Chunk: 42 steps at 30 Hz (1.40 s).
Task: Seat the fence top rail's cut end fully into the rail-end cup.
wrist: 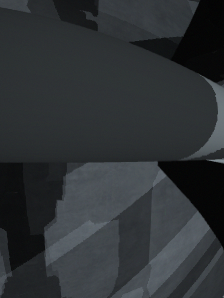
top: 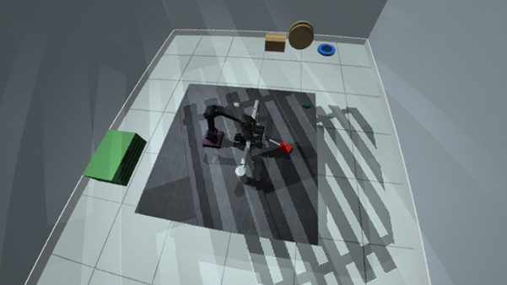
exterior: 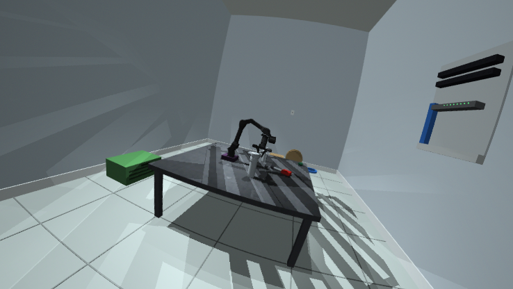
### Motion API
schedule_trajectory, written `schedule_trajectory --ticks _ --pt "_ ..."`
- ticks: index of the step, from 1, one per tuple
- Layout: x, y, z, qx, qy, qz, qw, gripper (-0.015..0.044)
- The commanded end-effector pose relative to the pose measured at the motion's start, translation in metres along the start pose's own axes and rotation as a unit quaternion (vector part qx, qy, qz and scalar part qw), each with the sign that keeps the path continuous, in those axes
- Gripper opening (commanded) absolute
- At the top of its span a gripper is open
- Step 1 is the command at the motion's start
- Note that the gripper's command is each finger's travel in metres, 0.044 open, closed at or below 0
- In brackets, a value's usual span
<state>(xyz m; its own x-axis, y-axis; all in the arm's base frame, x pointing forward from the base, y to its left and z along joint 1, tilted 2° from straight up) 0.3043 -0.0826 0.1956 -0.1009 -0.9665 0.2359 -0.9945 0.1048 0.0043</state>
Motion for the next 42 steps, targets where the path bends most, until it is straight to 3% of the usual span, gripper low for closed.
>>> schedule_trajectory --ticks 1,42 --pt "0.0008 0.0007 -0.0006 0.0 0.001 0.001 1.0 0.0" --pt "0.0052 0.0031 -0.0028 -0.001 0.005 0.004 1.0 0.0"
Point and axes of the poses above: the point midway between the two fingers, 35 mm back from their tips, its own z axis out along the fingers, its own y axis across the jaws, x = y × z, the point moved 7 cm from there along -z, back along the fingers, and after that the axes turned 1 degree about -z, right-handed, at the moved point
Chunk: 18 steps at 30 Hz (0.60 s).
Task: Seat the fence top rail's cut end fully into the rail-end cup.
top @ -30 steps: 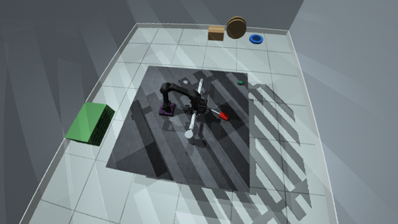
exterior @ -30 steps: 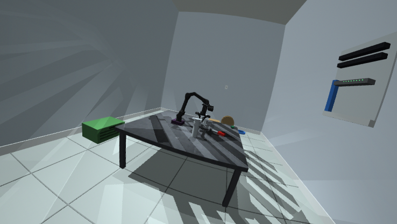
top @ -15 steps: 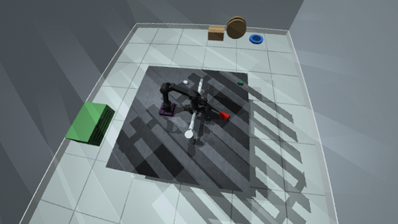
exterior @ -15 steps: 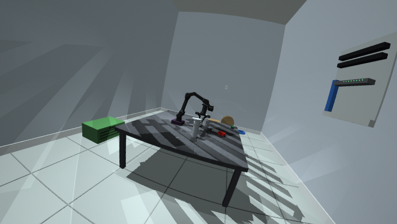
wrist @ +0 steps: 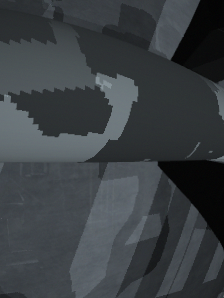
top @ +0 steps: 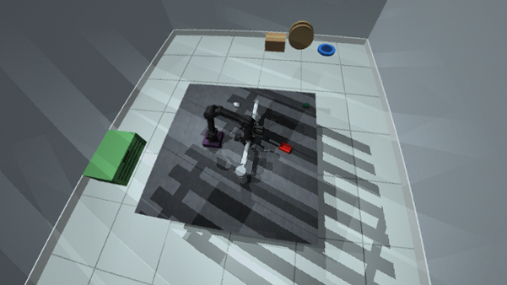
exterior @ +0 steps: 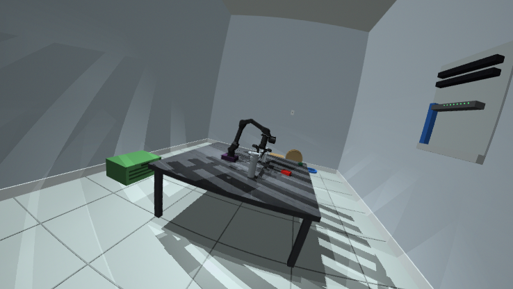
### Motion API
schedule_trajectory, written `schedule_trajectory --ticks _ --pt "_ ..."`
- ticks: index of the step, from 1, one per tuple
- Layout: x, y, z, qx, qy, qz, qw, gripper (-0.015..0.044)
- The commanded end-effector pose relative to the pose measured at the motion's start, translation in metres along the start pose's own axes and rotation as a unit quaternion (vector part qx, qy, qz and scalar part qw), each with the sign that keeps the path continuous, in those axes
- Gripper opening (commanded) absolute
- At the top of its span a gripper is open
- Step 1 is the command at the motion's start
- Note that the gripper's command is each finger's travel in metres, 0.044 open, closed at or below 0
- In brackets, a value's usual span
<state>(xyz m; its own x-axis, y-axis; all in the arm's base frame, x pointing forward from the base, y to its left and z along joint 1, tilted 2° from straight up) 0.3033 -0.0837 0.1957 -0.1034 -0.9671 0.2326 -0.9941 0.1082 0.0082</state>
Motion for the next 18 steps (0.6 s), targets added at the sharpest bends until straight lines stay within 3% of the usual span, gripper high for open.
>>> schedule_trajectory --ticks 1,18 --pt "0.0041 0.0022 -0.0031 0.001 0.007 0.002 1.0 0.0" --pt "0.006 0.0028 -0.0045 0.001 0.007 0.002 1.0 0.0"
Point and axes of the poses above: the point midway between the two fingers, 35 mm back from their tips, its own z axis out along the fingers, its own y axis across the jaws, x = y × z, the point moved 7 cm from there along -z, back along the fingers, and after that the axes turned 1 degree about -z, right-handed, at the moved point
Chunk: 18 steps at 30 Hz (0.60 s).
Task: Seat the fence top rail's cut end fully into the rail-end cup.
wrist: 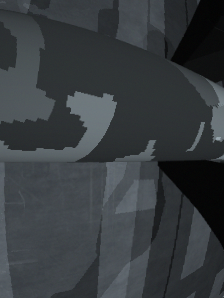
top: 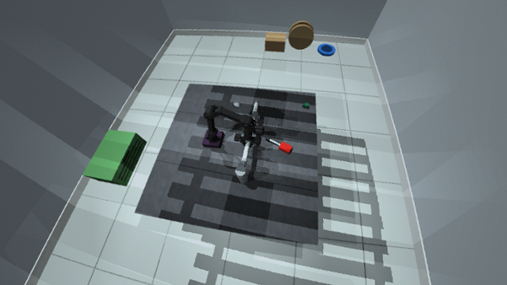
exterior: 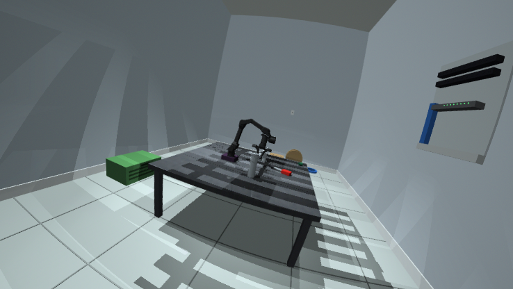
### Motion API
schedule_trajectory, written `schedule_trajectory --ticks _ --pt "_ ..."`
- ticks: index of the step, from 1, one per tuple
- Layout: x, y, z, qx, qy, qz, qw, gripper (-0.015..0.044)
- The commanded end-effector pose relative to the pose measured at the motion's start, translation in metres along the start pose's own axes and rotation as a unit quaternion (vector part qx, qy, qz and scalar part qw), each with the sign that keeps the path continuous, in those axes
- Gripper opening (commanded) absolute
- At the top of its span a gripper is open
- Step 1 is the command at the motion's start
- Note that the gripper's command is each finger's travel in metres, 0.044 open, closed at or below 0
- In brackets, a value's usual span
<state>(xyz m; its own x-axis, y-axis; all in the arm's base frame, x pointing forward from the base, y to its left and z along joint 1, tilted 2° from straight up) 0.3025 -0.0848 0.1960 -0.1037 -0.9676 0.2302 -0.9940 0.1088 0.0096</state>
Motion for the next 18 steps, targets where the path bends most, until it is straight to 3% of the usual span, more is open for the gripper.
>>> schedule_trajectory --ticks 1,18 --pt "0.0048 0.0023 -0.0046 0.002 0.008 0.002 1.0 0.0" --pt "0.0019 0.0001 0.0002 0.0 0.0 0.0 1.0 0.0"
Point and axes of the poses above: the point midway between the two fingers, 35 mm back from their tips, its own z axis out along the fingers, its own y axis across the jaws, x = y × z, the point moved 7 cm from there along -z, back along the fingers, and after that the axes turned 1 degree about -z, right-handed, at the moved point
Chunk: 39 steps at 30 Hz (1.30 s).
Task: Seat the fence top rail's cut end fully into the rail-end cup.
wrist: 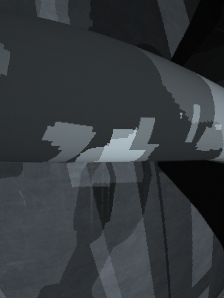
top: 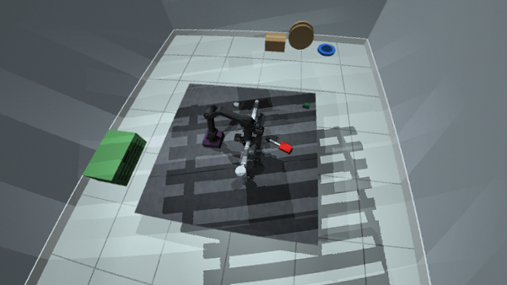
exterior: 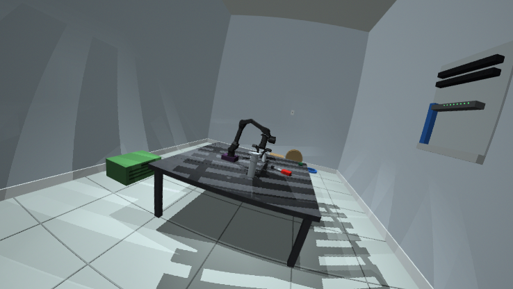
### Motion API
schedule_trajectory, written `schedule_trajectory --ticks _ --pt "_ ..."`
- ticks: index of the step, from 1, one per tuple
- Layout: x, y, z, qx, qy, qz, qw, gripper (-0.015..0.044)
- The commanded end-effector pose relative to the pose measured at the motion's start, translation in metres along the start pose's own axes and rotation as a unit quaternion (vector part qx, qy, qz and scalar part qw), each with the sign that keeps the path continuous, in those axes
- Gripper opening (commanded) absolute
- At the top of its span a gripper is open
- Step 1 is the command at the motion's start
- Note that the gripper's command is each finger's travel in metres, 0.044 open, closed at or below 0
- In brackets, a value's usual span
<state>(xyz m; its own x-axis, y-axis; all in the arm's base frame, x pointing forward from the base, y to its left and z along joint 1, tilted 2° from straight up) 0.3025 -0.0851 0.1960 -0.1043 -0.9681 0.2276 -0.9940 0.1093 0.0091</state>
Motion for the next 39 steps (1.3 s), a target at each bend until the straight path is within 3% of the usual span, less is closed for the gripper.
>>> schedule_trajectory --ticks 1,39 --pt "0.002 0.0 0.0 0.0 0.001 0.0 1.0 0.0" --pt "0.014 0.001 0.0 0.0 0.002 0.0 1.0 0.0"
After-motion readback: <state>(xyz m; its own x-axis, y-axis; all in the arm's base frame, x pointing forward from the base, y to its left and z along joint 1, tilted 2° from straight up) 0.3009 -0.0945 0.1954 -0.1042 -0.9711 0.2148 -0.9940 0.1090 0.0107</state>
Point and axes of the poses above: the point midway between the two fingers, 35 mm back from their tips, its own z axis out along the fingers, its own y axis across the jaws, x = y × z, the point moved 7 cm from there along -z, back along the fingers, and after that the axes turned 1 degree about -z, right-handed, at the moved point
